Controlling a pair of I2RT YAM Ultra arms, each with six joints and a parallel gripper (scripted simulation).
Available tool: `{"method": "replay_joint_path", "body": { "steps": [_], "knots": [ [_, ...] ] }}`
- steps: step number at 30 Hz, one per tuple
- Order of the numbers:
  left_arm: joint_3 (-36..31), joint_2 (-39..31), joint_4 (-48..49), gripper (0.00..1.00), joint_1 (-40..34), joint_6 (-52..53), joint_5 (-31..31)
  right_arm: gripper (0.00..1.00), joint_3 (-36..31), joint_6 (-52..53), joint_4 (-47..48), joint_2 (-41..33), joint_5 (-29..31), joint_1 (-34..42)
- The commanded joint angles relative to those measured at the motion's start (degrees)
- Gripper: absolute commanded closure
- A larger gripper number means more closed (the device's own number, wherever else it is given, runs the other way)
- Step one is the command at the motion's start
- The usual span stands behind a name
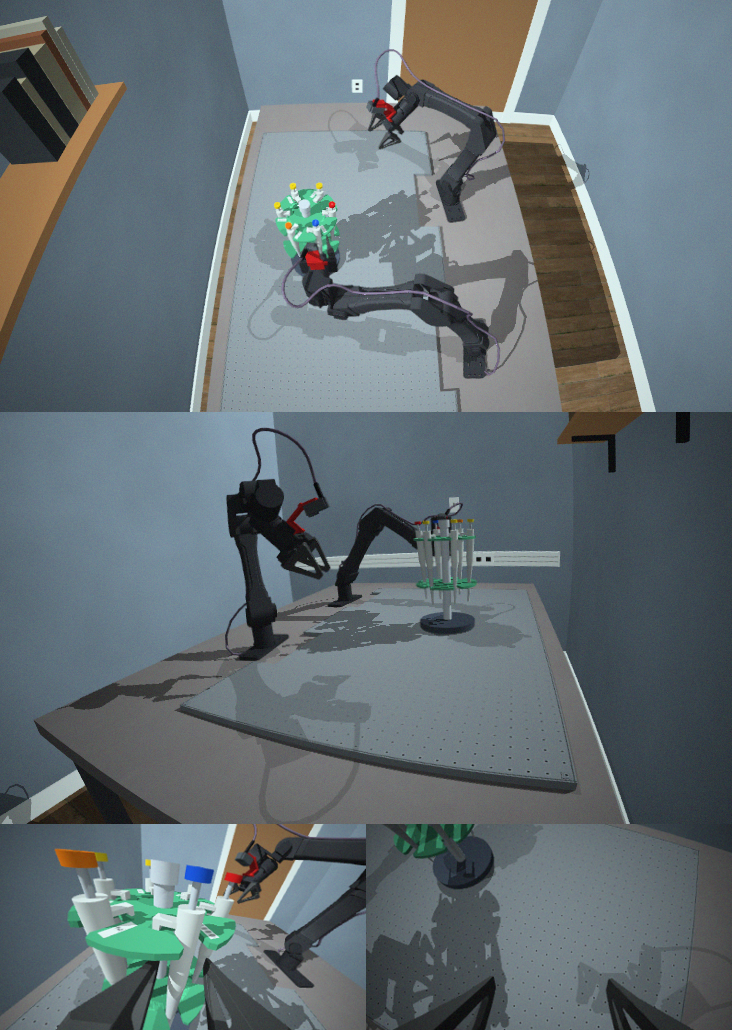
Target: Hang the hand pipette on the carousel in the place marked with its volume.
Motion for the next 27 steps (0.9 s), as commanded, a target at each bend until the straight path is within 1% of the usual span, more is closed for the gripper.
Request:
{"method": "replay_joint_path", "body": {
  "steps": [1,6,7,11,12,14,16,27],
  "knots": [
    [0.27,-0.53,0.89,0.5,-0.08,-0.1,0.09,0.0,1.4,-0.28,0.82,0.01,-1.21,-0.48],
    [0.27,-0.53,0.89,0.5,-0.08,-0.1,0.09,0.0,1.4,-0.28,0.82,0.01,-1.21,-0.48],
    [-2.92,-2.92,1.71,0.5,-0.88,0.01,-2.55,0.0,1.4,-0.28,0.82,0.01,-1.21,-0.48],
    [-10.35,-7.8,3.72,0.5,-1.76,0.38,-11.03,0.0,1.4,-0.28,0.82,0.01,-1.21,-0.48],
    [-11.04,-8.19,4.29,0.5,-1.9,0.1,-11.9,0.0,1.4,-0.28,0.82,0.01,-1.21,-0.48],
    [-11.58,-8.38,5.14,0.5,-2.05,-0.37,-12.46,0.0,1.4,-0.28,0.82,0.01,-1.21,-0.48],
    [-10.02,-8.76,6.09,0.5,-2.1,-0.69,-12.73,0.0,1.4,-0.28,0.82,0.01,-1.21,-0.48],
    [-9.52,-8.34,5.97,0.5,-1.6,-0.12,-13.03,0.0,1.4,-0.28,0.82,0.01,-1.21,-0.48]
  ]
}}
